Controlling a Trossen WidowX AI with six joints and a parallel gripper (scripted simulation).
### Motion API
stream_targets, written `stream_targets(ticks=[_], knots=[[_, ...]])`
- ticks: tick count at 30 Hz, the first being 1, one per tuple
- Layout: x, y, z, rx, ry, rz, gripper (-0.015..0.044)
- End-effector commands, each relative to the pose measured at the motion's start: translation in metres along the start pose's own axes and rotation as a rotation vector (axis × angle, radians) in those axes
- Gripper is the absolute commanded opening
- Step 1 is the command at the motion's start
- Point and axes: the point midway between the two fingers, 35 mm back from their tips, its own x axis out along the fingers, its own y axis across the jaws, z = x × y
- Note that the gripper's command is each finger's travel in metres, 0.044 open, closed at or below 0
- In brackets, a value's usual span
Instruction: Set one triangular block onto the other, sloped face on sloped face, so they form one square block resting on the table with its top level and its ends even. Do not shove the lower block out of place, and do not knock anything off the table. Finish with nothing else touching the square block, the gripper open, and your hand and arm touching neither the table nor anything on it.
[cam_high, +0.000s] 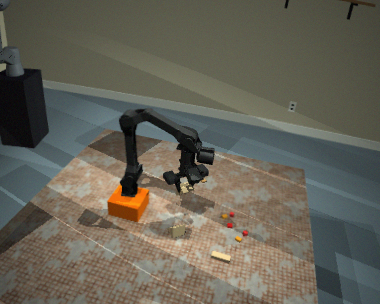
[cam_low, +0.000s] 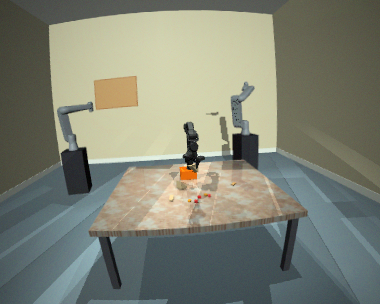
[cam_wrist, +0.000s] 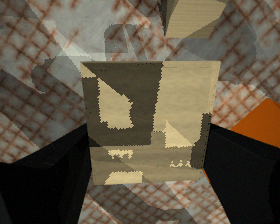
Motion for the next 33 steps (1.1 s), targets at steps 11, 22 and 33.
stream_targets(ticks=[11,22,33], knots=[[-0.008,-0.066,0.01,0.003,-0.005,-0.013,0.0],[0.015,-0.067,0.022,0.003,-0.006,-0.013,0.0],[0.06,-0.07,0.039,0.003,-0.007,-0.013,0.0]])
